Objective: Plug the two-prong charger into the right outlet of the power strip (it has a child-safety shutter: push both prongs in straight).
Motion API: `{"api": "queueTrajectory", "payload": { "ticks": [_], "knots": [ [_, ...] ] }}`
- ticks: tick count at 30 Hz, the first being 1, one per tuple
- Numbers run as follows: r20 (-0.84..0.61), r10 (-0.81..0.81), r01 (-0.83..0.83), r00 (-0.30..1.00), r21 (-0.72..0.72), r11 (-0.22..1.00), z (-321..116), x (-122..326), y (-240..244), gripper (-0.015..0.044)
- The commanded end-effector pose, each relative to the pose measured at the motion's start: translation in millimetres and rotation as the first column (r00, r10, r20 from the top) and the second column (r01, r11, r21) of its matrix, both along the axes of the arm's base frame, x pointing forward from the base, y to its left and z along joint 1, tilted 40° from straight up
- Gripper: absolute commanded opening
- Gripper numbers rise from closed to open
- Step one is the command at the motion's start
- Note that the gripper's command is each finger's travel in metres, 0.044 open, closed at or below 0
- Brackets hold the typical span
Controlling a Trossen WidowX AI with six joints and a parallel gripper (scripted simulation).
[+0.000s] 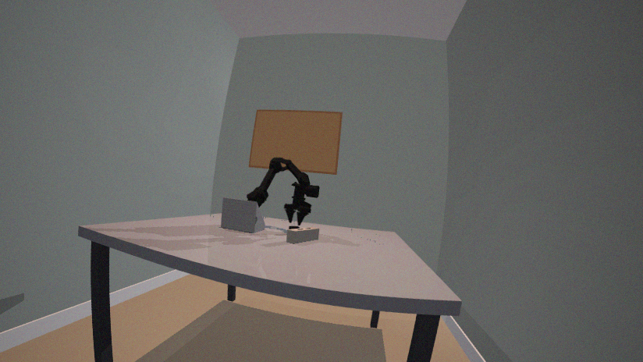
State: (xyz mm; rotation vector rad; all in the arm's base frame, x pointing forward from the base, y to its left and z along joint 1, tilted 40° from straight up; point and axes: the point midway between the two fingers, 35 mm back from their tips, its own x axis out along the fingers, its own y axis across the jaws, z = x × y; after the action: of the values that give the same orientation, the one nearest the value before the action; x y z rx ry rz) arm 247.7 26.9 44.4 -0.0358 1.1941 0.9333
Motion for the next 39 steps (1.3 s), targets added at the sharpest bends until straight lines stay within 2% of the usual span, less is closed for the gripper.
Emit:
{"api": "queueTrajectory", "payload": {
  "ticks": [1, 29, 39],
  "knots": [
    [-0.009, -0.001, 0.001, 1.000, 0.004, 1.000, -5, -1, 4, 0.0440],
    [-0.009, -0.001, 0.001, 1.000, 0.007, 1.000, -37, 3, 31, 0.0440],
    [0.000, 0.002, -0.002, 1.000, 0.001, 1.000, -34, 4, 29, 0.0177]
  ]
}}
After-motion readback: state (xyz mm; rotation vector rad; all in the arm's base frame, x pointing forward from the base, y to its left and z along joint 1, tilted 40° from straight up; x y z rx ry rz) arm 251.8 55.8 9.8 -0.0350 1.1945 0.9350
